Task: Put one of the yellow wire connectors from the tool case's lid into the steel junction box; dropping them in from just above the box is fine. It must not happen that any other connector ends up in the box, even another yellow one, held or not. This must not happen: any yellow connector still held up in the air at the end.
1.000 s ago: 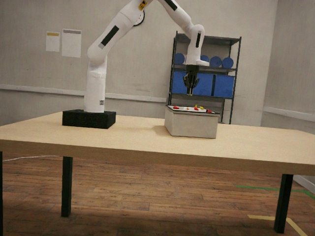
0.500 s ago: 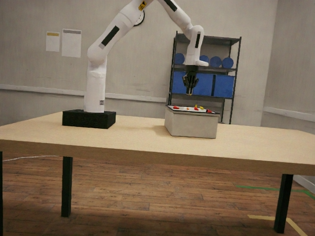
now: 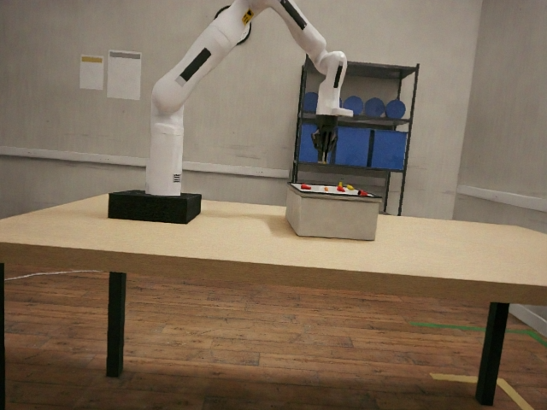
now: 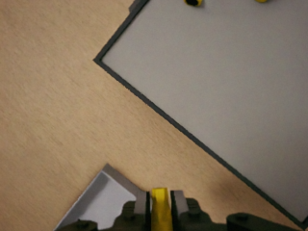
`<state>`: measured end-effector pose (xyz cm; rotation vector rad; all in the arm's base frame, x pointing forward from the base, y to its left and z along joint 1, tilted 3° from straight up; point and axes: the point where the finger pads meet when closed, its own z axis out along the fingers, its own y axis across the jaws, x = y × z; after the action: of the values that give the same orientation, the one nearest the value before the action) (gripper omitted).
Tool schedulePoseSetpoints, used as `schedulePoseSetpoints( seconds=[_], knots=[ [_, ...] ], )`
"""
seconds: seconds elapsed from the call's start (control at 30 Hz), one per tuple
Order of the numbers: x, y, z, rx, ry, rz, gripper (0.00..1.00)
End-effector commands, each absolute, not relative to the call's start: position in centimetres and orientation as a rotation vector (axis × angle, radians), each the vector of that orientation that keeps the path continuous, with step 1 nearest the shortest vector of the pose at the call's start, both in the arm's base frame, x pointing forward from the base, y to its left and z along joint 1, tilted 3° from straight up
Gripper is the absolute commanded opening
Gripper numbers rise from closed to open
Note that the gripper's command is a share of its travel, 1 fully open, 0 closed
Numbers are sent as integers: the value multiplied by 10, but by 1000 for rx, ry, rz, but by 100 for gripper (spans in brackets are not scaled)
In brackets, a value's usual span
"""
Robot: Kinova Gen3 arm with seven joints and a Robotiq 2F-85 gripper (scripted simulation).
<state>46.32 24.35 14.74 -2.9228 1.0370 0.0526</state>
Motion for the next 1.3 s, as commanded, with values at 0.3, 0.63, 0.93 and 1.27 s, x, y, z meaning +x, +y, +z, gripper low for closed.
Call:
schedulePoseSetpoints(
  seconds=[0.3,0.63,0.93,1.27],
  knots=[
    [452,325,149,-2936,1005,52,18],
    [451,327,149,-2936,1005,52,18],
    [451,327,143,-2936,1005,52,18],
    [451,329,103,-2936,1005,52,18]
  ],
)
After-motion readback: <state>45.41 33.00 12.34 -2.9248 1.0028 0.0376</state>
